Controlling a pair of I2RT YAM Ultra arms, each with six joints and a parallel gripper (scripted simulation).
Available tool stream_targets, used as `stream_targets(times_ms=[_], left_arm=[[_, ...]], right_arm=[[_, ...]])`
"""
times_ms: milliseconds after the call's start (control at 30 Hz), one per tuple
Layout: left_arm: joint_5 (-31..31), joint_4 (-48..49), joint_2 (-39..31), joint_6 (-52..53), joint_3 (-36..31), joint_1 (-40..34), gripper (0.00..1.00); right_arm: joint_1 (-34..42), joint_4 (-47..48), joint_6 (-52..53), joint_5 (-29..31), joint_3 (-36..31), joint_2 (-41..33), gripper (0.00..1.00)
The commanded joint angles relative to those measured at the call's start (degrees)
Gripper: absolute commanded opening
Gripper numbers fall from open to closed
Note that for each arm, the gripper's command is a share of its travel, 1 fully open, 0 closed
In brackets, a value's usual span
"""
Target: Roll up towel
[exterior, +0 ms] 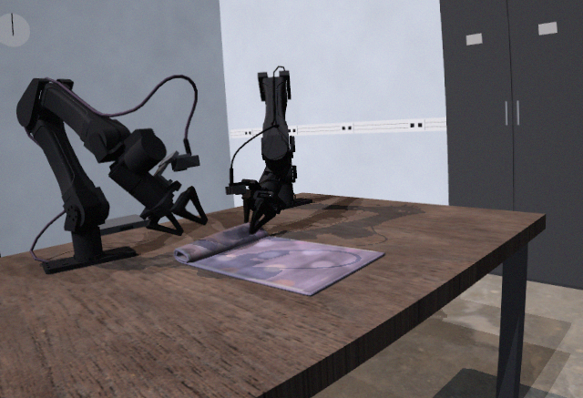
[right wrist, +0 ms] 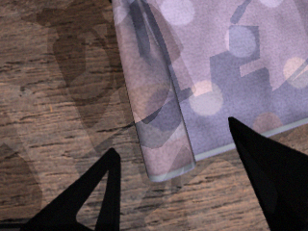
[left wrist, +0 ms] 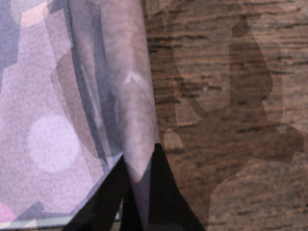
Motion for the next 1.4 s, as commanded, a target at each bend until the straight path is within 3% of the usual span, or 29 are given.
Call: stream_targets(times_ms=[0,400,733,967,1367], left_arm=[[6.91,-7.34,2.04,-1.71,3.96,1.77,0.15],[22.2,-22.96,11.35,-2.74,15.79,7.08,0.15],[28.95,-32.6,17.33,-0.79,22.61,8.98,0.15],[31.04,-37.57,20.03,1.27,25.86,9.52,0.15],[31.03,-36.87,21.99,2.41,25.87,9.53,0.15]], right_arm=[[0.65,1.89,1.16,-0.32,-0.6,0.65,0.98],[0.72,2.69,1.54,-0.14,-0.89,0.93,0.98],[0.71,2.7,1.55,-0.14,-0.9,0.93,0.98],[0.71,2.7,1.55,-0.14,-0.9,0.93,0.98],[-1.01,-0.75,-2.45,-1.91,1.23,1.82,0.98]])
